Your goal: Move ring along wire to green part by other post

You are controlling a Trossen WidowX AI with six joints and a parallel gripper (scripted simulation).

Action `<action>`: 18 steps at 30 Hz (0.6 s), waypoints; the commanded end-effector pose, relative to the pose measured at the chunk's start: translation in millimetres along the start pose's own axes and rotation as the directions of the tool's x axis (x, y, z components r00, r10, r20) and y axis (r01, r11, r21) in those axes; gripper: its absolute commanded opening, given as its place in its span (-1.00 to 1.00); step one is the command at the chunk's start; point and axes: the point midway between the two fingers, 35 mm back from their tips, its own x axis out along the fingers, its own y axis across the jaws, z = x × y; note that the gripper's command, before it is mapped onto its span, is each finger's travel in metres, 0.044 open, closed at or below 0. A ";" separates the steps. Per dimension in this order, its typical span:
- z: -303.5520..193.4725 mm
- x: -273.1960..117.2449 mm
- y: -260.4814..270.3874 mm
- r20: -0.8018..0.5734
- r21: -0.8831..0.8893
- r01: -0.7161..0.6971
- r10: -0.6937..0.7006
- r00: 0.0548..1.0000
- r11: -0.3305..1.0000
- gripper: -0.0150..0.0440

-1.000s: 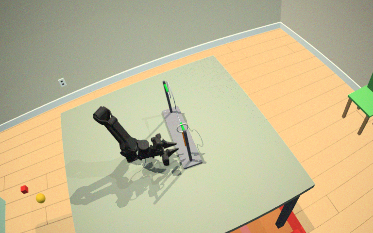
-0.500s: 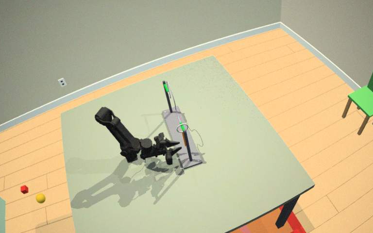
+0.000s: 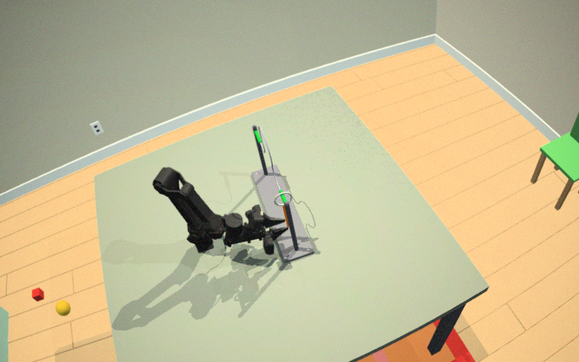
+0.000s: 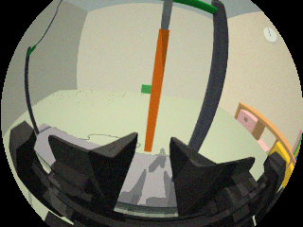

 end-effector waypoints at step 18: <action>-2.3 33.9 3.9 0.006 0.006 0.003 -0.003 1.000 1.000 0.05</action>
